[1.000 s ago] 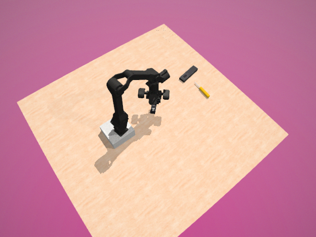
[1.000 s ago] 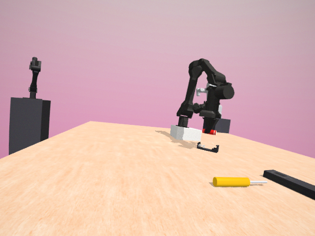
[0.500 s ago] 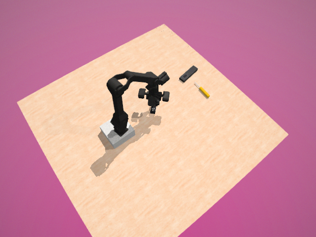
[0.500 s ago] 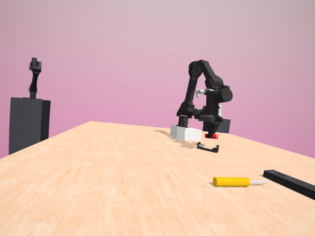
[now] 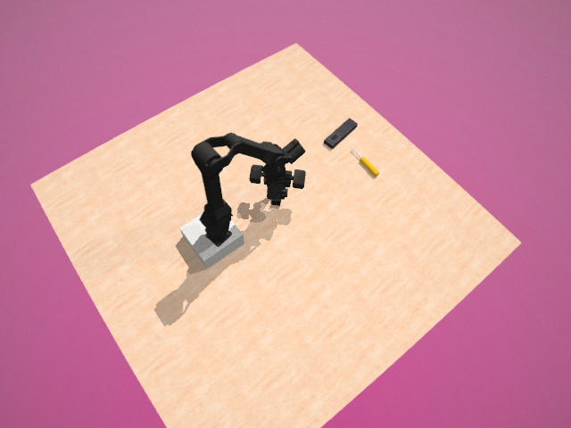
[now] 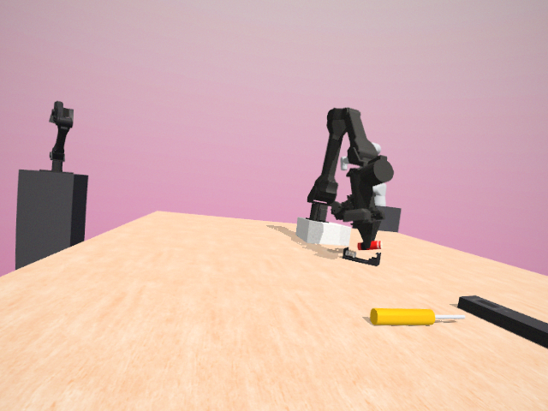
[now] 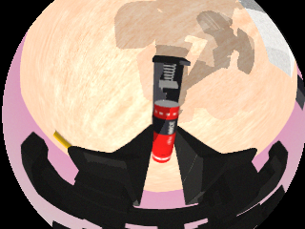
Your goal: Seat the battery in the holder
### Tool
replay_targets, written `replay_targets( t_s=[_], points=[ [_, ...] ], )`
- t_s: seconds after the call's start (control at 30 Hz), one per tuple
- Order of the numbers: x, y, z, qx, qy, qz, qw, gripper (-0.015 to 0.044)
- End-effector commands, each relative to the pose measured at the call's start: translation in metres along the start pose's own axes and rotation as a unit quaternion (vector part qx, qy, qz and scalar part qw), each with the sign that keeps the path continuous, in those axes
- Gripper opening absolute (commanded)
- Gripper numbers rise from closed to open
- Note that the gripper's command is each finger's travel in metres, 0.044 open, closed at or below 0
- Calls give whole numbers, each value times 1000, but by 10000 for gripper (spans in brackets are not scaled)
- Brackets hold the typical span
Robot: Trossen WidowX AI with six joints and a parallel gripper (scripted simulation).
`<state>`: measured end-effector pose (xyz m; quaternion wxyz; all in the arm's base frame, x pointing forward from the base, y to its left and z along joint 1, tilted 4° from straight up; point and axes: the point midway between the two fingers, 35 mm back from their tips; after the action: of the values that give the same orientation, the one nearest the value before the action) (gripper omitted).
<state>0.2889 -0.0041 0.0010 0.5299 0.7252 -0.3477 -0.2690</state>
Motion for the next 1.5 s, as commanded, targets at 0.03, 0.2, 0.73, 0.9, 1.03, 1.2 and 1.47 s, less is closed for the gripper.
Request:
replay_targets(
  t_s=[0.03, 0.2, 0.73, 0.9, 1.03, 1.2, 1.47],
  points=[
    [-1, -3, 4, 15, 0, -2, 1000, 70],
    [-1, -7, 6, 35, -2, -1, 999, 70],
    [-2, -14, 14, 100, -3, 3, 995, 70],
    [-3, -15, 16, 120, -2, 5, 993, 70],
    [-3, -16, 17, 126, -1, 6, 992, 70],
    [-3, -16, 22, 126, -1, 7, 992, 70],
    [-4, -15, 30, 126, -2, 10, 992, 70]
  ],
)
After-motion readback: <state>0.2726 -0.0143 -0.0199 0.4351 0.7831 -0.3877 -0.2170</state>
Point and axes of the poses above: the point midway between the two fingers, 35 mm back from their tips, its own y axis back along the fingers, its own x axis across the jaws, z = x × y, and after that the axes turned 4 degrees about y, right-handed
